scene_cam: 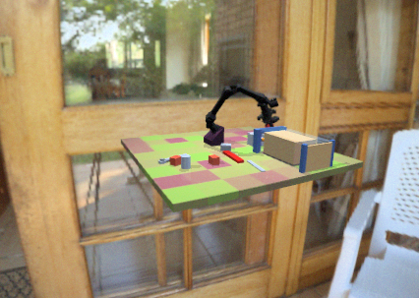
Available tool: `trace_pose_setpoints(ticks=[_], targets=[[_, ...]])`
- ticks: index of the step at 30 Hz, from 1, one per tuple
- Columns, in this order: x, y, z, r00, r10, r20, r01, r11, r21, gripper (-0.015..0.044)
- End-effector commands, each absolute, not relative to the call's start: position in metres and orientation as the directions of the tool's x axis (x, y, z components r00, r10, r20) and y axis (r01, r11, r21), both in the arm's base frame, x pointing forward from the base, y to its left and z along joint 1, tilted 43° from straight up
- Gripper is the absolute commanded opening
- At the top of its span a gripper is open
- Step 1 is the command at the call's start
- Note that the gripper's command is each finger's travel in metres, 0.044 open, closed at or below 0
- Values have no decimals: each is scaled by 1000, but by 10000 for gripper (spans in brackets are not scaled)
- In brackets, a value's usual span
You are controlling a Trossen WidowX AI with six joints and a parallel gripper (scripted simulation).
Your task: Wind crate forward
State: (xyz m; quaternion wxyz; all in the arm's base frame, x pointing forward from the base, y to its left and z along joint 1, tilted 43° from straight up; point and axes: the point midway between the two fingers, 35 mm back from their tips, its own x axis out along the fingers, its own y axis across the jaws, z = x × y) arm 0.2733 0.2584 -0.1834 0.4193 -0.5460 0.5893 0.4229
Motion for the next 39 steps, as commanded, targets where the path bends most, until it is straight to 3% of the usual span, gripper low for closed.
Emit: trace_pose_setpoints(ticks=[1, 39], targets=[[248, 270, -189, -97, -274, -957, -995, 28, 93, 0], [205, 278, -191, -100, -273, -957, -995, 28, 96, 0]])
